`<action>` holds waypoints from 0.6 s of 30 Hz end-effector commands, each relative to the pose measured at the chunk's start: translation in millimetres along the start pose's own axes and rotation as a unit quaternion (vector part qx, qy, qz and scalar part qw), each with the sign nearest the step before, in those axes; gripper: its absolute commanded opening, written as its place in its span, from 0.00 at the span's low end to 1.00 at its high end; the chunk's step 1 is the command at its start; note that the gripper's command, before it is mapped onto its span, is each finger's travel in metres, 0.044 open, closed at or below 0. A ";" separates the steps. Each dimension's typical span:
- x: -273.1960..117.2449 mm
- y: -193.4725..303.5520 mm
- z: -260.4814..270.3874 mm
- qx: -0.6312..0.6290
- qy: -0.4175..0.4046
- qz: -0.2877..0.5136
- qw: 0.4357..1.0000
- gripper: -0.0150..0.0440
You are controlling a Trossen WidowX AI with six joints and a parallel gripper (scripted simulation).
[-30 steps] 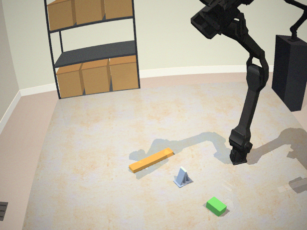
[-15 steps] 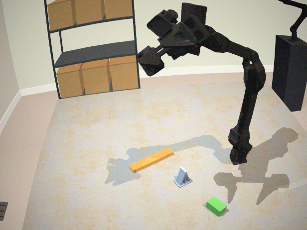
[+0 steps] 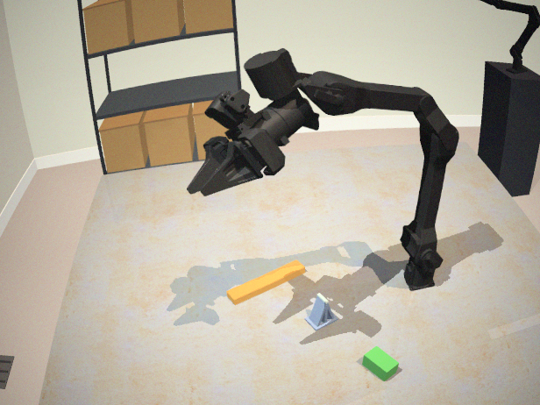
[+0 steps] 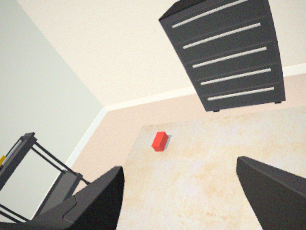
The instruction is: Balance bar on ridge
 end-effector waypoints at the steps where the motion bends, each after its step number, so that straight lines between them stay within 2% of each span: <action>1: 12.6 19.5 -46.9 -0.029 0.071 0.048 0.996 0.79; 10: 12.1 61.9 -132.2 -0.084 0.184 0.165 0.965 0.79; 18: -7.1 105.0 -196.5 -0.121 0.244 0.293 0.916 0.79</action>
Point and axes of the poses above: the point midway between the two fingers, 35 mm back from their tips, its own x axis out along the fingers, its own z axis across the jaws, y = z × x, the point moved 3 cm from there along -x, back along the fingers, and after that the axes turned 7 degrees about x, right-handed, at the moved point
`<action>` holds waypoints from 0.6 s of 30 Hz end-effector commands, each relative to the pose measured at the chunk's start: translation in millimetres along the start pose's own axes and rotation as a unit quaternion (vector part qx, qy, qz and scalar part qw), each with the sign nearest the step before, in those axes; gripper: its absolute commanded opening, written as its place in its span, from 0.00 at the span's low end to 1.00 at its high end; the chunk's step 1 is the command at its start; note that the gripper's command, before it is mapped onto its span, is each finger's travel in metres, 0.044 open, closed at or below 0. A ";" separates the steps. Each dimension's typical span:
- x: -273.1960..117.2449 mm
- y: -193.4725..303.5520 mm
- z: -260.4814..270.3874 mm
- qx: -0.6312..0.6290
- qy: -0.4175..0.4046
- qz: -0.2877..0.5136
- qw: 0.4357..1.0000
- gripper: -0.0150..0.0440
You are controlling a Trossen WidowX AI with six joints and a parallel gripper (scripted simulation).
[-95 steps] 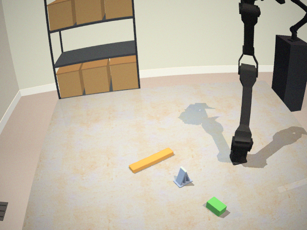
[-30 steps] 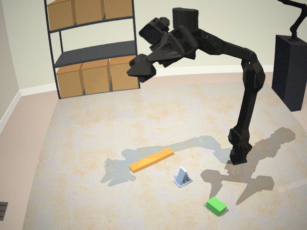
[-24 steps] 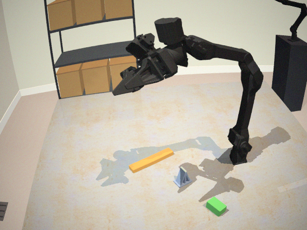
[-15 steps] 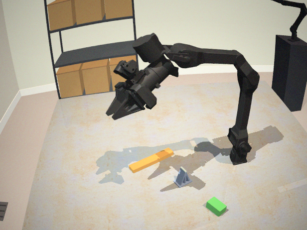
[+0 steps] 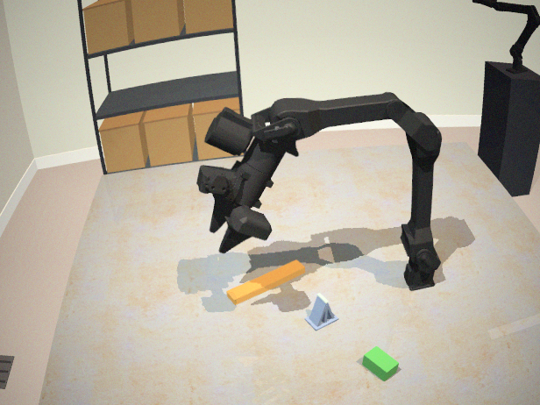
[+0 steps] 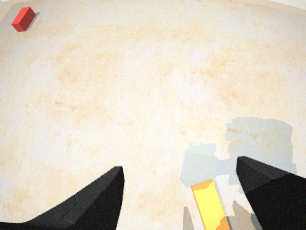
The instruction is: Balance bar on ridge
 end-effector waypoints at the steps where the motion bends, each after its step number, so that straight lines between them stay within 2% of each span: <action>1: 17.9 32.5 -26.7 -0.031 0.026 0.080 0.996 0.79; 13: 30.7 121.5 -82.2 -0.113 0.024 0.290 0.950 0.79; 18: 30.5 126.5 -84.6 -0.117 0.021 0.301 0.946 0.79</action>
Point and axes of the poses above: the point midway between the two fingers, 35 mm back from their tips, its own x axis out along the fingers, its own z axis across the jaws, y = z × x, the point moved 3 cm from there along -x, back along the fingers, and after that the axes turned 7 degrees about x, right-handed, at the moved point
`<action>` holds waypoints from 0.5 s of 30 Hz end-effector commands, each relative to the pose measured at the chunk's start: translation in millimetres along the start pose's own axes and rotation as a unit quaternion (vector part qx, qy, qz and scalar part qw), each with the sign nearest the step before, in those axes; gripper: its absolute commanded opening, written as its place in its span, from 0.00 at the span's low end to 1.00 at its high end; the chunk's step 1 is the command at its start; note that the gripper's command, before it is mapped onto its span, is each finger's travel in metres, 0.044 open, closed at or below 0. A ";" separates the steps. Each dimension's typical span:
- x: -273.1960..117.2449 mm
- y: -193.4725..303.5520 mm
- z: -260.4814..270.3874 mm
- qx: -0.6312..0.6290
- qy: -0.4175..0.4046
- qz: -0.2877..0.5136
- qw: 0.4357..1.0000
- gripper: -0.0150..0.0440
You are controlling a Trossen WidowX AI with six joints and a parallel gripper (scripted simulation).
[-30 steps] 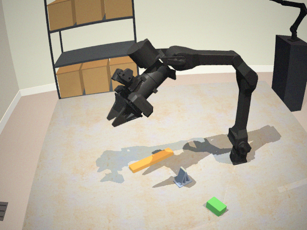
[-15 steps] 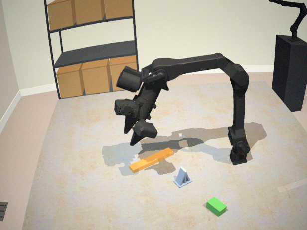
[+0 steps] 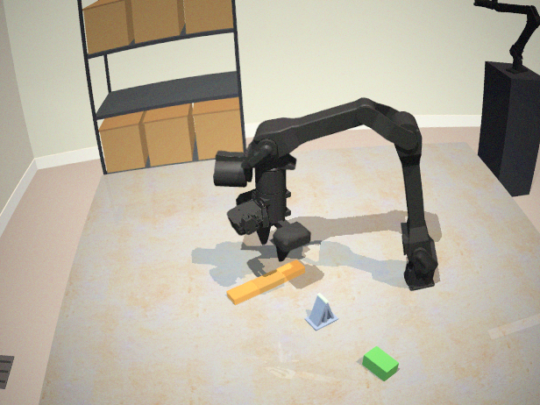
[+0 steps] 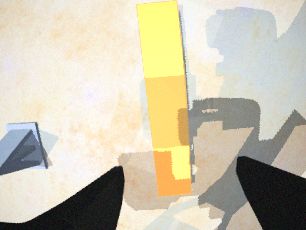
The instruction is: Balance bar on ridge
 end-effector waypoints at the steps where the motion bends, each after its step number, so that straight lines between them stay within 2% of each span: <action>1: 5.3 5.8 -0.5 -0.014 -0.005 0.019 1.000 0.79; 6: 9.1 5.7 -0.6 -0.014 -0.005 0.019 1.000 0.79; 15: 50.4 7.7 0.0 -0.014 -0.005 0.019 1.000 0.79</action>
Point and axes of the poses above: the point midway between the two fingers, 35 mm back from their tips, its own x axis out along the fingers, its own z axis across the jaws, y = z × x, the point moved 3 cm from there along -x, back along the fingers, and after that the axes turned 7 degrees about x, right-handed, at the moved point
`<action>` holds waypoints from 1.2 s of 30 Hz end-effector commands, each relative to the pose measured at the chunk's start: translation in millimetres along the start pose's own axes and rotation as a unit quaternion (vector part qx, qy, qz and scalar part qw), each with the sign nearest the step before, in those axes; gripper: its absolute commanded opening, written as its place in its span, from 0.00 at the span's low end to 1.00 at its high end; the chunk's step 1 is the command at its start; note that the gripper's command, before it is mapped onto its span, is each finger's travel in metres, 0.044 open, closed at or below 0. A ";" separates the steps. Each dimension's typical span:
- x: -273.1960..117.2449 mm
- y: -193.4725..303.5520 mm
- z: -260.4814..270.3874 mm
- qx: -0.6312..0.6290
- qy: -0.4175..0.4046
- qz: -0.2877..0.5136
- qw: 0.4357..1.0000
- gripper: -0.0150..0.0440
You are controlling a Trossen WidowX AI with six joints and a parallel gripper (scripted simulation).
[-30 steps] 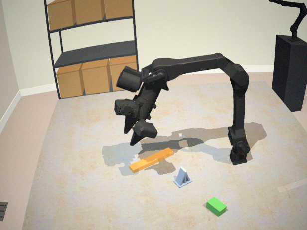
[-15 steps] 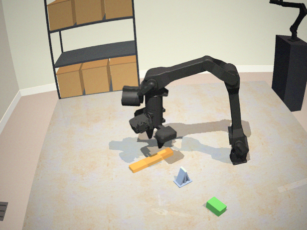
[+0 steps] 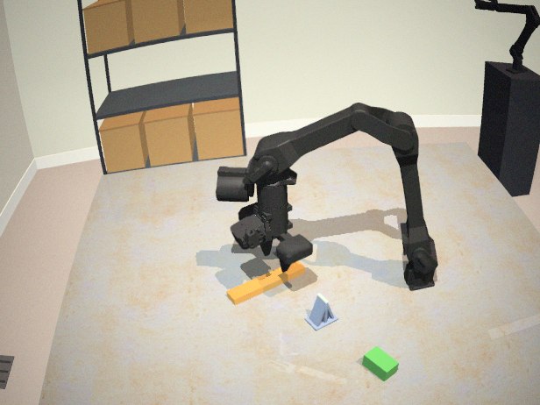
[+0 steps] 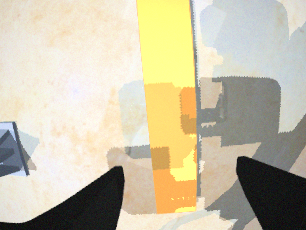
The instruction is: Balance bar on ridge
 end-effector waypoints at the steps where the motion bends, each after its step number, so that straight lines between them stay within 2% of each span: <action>1: 16.6 1.9 0.6 -0.003 -0.003 0.007 1.000 0.79; 23: 42.1 2.3 0.8 -0.003 -0.003 0.007 1.000 0.79; 36: 42.3 2.3 0.8 -0.003 -0.003 0.007 1.000 0.79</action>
Point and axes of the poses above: the point midway between the two fingers, 35 mm back from their tips, its own x axis out along the fingers, its own z axis across the jaws, y = z × x, the point moved 3 cm from there along -x, back along the fingers, and after that the axes turned 7 degrees about x, right-handed, at the moved point
